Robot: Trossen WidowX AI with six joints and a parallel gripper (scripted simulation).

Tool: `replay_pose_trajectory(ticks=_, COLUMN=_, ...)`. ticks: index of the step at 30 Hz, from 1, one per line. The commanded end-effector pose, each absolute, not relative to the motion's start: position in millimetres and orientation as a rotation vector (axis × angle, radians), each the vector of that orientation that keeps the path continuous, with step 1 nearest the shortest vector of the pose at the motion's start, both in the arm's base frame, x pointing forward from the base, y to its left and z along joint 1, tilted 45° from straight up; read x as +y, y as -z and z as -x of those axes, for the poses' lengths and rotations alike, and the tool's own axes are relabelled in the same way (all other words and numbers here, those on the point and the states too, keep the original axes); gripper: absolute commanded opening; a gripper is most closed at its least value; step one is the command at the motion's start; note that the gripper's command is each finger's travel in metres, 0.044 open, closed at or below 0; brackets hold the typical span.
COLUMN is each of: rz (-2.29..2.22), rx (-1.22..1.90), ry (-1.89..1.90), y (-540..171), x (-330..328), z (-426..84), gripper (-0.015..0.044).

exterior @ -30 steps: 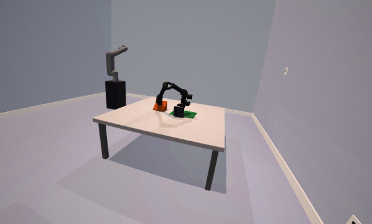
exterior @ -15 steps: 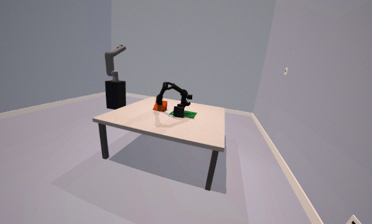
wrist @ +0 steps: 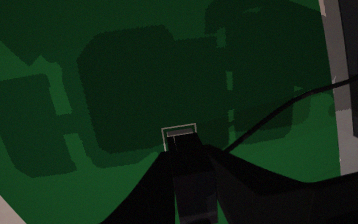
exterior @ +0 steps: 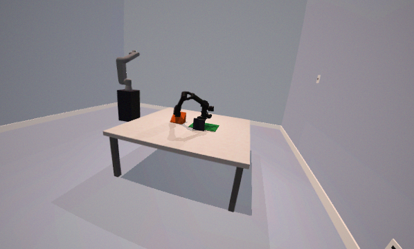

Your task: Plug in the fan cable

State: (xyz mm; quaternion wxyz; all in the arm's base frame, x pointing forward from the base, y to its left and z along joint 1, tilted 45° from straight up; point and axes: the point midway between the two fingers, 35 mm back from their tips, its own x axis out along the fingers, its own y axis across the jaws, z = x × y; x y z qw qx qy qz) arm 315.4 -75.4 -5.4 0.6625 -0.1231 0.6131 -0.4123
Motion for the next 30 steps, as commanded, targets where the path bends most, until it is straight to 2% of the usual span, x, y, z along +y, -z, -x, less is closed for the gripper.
replay_pose_trajectory(ticks=1, rz=0.279, rx=1.389, ry=0.933, y=8, x=-79, z=-315, gripper=0.0)
replay_pose_trajectory(ticks=4, rz=0.279, rx=1.389, ry=0.933, y=9, x=-80, z=-314, gripper=0.0)
replay_pose_trajectory(ticks=14, rz=0.278, rx=1.386, ry=0.933, y=7, x=-77, z=-315, gripper=0.026)
replay_pose_trajectory(ticks=17, rz=0.278, rx=1.386, ry=0.932, y=5, x=-75, z=-316, gripper=0.026)
replay_pose_trajectory(ticks=21, rz=0.276, rx=1.39, ry=0.93, y=-29, x=-41, z=-320, gripper=0.026)
replay_pose_trajectory(ticks=26, rz=0.276, rx=1.39, ry=0.931, y=-32, x=-38, z=-322, gripper=0.026)
replay_pose_trajectory(ticks=30, rz=0.275, rx=1.388, ry=0.93, y=-35, x=-40, z=-354, gripper=0.026)
